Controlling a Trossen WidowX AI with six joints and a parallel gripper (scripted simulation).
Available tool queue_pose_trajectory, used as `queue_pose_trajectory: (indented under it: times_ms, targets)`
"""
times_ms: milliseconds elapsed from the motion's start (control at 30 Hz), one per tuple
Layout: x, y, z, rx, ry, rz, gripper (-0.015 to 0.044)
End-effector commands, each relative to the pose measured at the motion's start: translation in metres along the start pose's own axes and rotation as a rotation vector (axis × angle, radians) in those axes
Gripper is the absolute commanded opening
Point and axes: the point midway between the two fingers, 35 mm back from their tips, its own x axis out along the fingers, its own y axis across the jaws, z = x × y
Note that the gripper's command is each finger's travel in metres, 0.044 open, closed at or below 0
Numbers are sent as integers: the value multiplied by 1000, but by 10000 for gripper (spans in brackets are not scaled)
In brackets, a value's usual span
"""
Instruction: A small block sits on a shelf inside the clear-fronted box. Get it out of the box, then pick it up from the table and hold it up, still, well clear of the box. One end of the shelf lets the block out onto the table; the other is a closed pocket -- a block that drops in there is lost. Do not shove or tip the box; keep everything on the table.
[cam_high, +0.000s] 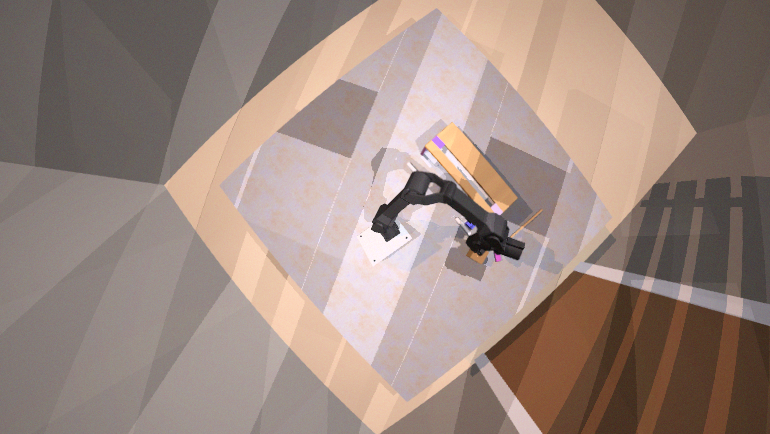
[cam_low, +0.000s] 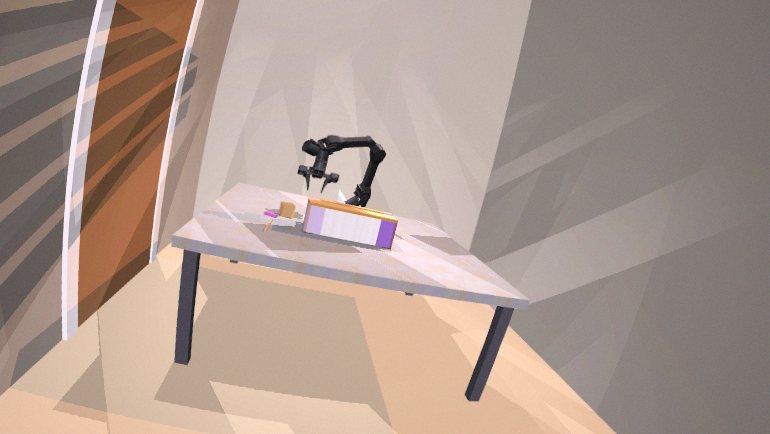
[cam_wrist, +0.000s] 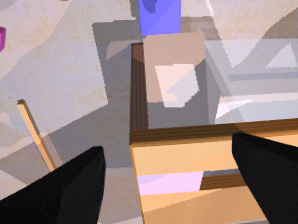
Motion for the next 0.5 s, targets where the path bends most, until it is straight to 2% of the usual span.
queue_pose_trajectory:
  times_ms: [0,100,467]
  targets:
    - [44,-6,17,12,-14,-19,285]
    - [71,-10,31,12,-14,-22,285]
    - [81,-10,36,12,-14,-22,285]
